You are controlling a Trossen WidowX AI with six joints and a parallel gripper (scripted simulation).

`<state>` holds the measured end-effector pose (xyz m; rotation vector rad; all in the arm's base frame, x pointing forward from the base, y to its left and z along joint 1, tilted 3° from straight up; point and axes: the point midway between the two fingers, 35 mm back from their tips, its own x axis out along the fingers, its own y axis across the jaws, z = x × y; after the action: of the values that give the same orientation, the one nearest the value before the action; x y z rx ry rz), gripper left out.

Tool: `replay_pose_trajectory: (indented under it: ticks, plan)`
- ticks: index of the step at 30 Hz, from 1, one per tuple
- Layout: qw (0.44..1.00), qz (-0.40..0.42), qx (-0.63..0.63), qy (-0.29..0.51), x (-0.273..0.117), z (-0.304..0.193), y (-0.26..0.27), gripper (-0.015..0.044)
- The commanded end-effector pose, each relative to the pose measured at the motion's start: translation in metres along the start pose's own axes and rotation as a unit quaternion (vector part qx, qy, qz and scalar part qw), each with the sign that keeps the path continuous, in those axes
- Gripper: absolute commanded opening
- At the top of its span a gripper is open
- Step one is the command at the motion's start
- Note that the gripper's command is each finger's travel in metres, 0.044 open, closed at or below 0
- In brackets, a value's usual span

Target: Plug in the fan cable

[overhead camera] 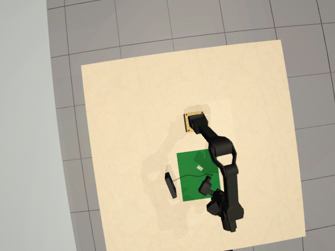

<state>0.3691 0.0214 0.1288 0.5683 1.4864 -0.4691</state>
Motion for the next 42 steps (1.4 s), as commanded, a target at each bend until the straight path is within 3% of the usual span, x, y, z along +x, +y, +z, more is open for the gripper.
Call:
replay_pose_trajectory:
  ticks: [1, 8, 42]
  plan:
    - [1.0, 0.001, -0.006, 0.001, 0.013, 0.001, 0.002, 0.044]
    - [1.0, 0.001, -0.006, 0.002, 0.095, -0.001, 0.001, 0.044]
    - [1.0, 0.001, -0.006, 0.002, 0.144, -0.001, 0.001, 0.044]
